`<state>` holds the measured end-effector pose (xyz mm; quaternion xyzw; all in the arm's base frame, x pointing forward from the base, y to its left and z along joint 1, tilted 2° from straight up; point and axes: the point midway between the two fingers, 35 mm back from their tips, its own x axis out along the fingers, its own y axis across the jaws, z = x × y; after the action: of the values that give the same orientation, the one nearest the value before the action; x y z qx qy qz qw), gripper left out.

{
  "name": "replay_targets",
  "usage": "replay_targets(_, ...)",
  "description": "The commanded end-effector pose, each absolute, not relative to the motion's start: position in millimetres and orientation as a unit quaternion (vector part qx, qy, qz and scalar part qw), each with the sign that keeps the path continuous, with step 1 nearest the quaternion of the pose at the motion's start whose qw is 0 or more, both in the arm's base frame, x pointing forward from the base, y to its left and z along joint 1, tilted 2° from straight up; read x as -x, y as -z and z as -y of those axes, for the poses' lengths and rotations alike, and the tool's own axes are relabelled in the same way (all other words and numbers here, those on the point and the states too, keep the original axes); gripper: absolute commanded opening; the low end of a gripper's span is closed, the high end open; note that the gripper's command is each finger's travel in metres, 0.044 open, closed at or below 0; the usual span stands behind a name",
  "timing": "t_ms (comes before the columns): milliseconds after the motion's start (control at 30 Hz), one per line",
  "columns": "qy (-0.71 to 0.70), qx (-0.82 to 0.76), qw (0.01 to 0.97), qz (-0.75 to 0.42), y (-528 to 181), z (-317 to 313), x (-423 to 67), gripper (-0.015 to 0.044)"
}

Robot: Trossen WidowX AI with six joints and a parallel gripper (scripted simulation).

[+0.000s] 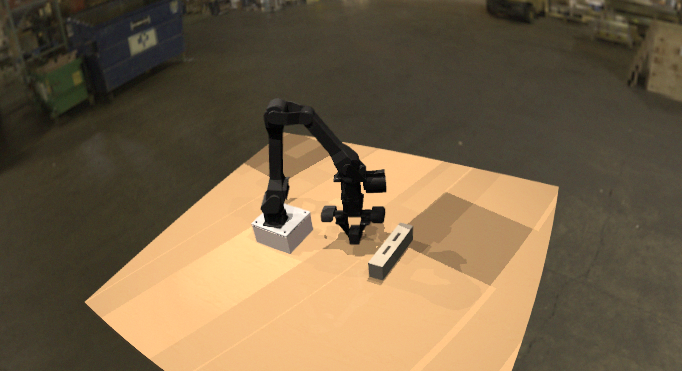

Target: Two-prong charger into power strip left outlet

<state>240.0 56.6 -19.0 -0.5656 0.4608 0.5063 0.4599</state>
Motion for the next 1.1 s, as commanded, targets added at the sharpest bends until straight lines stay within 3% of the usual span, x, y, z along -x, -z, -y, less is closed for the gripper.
replay_targets(0, -0.506, 0.566, 0.460, -0.461, 14.8, -56.7, -240.6, 0.0026)
replay_targets(33, -0.506, 0.566, 0.460, -0.461, 12.0, -56.7, -240.7, 0.0000)
replay_targets(467, -0.504, 0.565, 0.460, -0.464, -34.9, -54.6, -235.4, 0.0000)
replay_targets(1067, -0.454, 0.505, 0.521, -0.518, -30.9, -54.4, -238.4, 0.0000)
